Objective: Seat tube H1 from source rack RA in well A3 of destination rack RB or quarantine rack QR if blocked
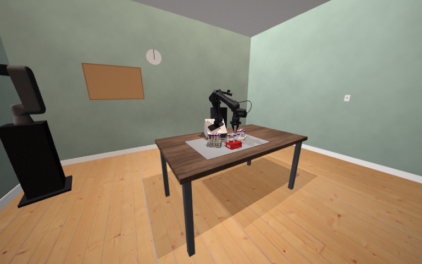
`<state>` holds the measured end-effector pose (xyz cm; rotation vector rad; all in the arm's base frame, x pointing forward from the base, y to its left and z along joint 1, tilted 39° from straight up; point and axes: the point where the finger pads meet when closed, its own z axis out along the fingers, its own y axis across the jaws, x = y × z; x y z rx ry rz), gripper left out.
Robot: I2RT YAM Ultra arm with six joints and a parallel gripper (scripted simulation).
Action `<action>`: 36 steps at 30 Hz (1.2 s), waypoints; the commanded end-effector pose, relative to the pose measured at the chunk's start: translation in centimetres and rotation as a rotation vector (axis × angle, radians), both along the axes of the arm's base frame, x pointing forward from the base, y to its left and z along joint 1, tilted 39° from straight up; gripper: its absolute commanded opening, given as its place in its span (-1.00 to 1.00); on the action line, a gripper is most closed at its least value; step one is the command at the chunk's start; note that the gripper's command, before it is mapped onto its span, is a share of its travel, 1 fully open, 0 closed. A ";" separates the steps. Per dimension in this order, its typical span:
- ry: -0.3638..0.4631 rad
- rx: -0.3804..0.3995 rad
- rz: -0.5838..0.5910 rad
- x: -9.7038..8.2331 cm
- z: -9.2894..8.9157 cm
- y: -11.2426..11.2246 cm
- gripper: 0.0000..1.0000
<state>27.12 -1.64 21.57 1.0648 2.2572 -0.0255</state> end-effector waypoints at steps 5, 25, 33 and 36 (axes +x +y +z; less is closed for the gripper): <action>-0.071 0.005 -0.006 -1.0 3.0 0.2 -1.00; -0.071 0.006 -0.006 -2.0 4.1 0.6 -1.00; -0.071 0.007 -0.006 -2.4 4.8 0.8 -1.00; -0.071 0.007 -0.006 -2.6 5.0 0.8 -1.00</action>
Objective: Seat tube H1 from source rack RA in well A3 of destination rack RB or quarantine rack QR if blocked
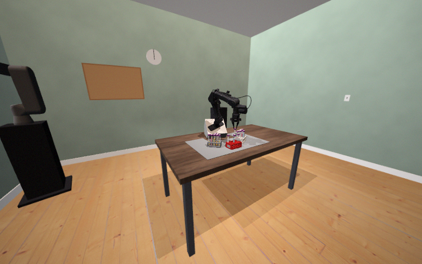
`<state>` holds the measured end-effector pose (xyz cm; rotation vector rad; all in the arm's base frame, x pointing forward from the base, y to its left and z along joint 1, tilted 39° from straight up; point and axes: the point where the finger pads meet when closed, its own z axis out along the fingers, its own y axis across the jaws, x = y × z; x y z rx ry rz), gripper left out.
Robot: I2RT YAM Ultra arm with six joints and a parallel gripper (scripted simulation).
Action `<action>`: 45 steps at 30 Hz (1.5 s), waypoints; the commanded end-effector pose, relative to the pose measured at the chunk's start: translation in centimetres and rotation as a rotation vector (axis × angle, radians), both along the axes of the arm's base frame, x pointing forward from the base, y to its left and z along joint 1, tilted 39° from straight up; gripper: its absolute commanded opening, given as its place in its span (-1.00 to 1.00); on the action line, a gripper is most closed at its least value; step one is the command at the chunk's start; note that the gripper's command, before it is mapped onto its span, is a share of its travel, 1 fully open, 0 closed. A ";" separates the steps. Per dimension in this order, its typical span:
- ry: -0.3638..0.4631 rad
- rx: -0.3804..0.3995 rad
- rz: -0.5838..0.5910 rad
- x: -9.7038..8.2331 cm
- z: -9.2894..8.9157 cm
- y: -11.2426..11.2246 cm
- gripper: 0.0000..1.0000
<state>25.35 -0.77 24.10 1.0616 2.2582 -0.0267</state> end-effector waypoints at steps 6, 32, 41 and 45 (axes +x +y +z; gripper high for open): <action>-0.071 0.009 -0.008 -1.1 2.7 0.1 -1.00; -0.037 -0.002 -0.007 -4.5 -0.9 0.1 -1.00; -0.072 0.019 -0.008 -5.1 -0.4 -0.7 -1.00; -0.056 0.012 -0.008 -5.8 -0.9 -1.5 -1.00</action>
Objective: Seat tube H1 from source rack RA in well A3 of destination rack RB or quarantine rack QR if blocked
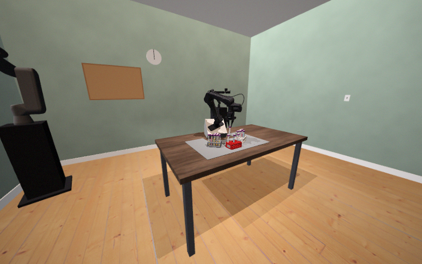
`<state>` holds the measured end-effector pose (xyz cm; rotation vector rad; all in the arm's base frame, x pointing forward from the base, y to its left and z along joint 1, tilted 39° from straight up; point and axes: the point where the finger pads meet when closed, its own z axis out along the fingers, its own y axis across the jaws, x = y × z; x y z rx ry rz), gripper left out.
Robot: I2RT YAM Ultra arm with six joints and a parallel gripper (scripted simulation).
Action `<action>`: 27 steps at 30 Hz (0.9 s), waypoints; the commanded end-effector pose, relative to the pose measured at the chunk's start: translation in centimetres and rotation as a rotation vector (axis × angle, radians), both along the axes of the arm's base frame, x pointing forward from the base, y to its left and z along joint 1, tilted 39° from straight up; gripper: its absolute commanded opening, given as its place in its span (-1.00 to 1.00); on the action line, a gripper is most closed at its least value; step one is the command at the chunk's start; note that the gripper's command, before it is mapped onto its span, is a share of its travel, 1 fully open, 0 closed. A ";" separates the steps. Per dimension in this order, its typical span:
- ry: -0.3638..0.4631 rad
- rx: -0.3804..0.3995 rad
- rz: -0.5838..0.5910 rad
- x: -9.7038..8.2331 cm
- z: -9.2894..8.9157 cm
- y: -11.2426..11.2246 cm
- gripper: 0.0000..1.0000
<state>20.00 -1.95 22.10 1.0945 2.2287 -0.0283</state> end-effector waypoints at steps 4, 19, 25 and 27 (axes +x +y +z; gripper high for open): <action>-0.035 -0.060 0.126 -0.1 1.9 -0.3 -1.00; 0.087 -0.308 0.461 -0.1 1.9 -0.3 -1.00; 0.143 -0.423 0.615 -0.1 1.9 -0.3 -1.00; 0.149 -0.434 0.630 -0.1 1.9 -0.3 -1.00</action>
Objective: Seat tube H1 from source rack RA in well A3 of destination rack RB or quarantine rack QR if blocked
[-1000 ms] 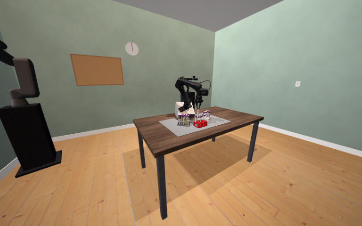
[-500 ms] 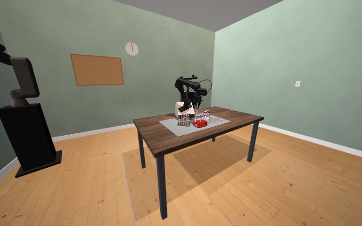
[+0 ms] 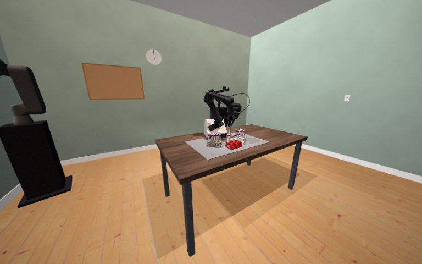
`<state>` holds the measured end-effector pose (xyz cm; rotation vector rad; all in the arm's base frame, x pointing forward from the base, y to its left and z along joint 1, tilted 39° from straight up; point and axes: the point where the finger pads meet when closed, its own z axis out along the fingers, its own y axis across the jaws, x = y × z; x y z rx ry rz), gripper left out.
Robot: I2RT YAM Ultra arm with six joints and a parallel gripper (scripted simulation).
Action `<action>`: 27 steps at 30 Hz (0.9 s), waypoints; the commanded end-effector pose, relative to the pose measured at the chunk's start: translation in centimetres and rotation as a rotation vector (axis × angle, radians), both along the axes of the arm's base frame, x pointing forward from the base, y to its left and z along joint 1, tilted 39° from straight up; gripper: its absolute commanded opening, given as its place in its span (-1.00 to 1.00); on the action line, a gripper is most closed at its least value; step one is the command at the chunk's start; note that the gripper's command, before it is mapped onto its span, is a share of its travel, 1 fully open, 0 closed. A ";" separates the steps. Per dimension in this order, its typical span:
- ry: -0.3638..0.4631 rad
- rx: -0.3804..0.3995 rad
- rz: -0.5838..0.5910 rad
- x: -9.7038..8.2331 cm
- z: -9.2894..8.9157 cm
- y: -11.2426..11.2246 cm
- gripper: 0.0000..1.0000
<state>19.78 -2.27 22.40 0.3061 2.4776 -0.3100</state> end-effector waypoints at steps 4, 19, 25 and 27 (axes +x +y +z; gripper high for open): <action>0.016 -0.058 0.116 -0.7 -0.1 -0.5 -1.00; -0.030 -0.072 0.114 -3.4 0.4 -3.3 -1.00; -0.004 -0.077 0.115 -5.0 -0.9 -4.6 -1.00; 0.018 -0.067 0.116 -5.6 -1.8 -4.9 -1.00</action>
